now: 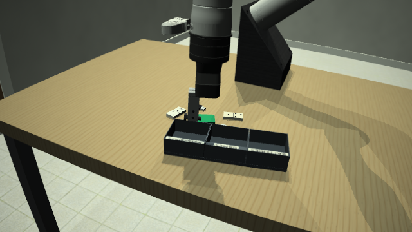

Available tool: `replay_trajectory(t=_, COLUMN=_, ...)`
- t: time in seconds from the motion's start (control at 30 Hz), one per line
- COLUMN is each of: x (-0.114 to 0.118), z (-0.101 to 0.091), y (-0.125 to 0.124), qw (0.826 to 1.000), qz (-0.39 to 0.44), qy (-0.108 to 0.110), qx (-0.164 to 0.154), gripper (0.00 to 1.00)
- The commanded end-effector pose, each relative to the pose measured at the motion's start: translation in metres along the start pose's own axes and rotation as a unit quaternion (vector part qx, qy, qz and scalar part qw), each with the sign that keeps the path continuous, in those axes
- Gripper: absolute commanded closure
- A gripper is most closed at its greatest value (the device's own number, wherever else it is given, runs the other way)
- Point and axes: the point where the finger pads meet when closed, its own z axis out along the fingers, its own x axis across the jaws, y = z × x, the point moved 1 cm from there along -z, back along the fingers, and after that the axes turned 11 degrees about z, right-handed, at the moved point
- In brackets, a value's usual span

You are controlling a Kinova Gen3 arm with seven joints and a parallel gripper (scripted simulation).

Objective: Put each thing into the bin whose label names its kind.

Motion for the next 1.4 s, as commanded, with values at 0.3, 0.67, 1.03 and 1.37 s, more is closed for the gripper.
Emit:
replay_trajectory(t=0.3, x=0.004, z=0.002, y=-0.01, qw=0.994, qz=0.105, qy=0.015, qx=-0.001, gripper=1.0)
replay_trajectory(t=0.67, x=0.004, z=0.005, y=-0.009, qw=0.994, qz=0.105, qy=0.015, qx=-0.001, gripper=1.0)
replay_trajectory(t=1.03, x=0.004, z=0.028, y=-0.009, qw=0.994, qz=0.105, qy=0.015, qx=-0.001, gripper=1.0)
replay_trajectory(t=1.37, x=0.005, z=0.044, y=-0.009, qw=0.994, qz=0.105, qy=0.015, qx=-0.001, gripper=1.0)
